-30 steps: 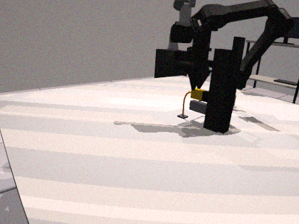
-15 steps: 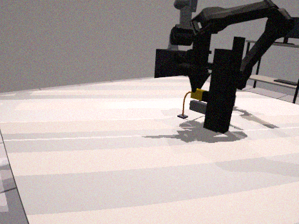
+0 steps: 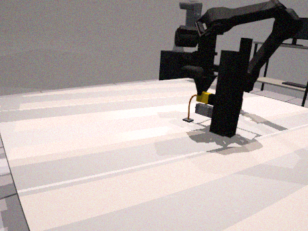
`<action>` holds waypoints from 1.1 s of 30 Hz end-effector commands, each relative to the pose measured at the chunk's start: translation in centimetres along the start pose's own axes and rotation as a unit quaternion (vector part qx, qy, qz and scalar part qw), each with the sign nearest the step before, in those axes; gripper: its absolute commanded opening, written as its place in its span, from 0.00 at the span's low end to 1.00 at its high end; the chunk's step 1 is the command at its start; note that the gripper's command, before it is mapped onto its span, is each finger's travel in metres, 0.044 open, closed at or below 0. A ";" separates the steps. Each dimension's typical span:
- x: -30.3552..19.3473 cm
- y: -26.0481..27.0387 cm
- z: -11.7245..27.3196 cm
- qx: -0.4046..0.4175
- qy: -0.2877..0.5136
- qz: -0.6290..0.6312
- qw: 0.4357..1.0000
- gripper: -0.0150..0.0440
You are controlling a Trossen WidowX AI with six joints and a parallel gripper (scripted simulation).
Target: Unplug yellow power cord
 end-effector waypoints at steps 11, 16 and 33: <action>2.8 0.8 0.3 0.004 -0.008 -0.002 1.000 0.25; 3.6 1.0 0.4 0.005 -0.009 -0.002 1.000 0.25; 4.9 1.0 0.5 0.006 -0.007 -0.002 1.000 0.39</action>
Point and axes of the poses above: the point midway between the two fingers, 35 mm back from their tips, its own z axis back along the fingers, its own y axis across the jaws, x = y × z, the point moved 8 cm from there along z, back along the fingers, and after that the axes turned 14 degrees about -z, right-handed, at the moved point
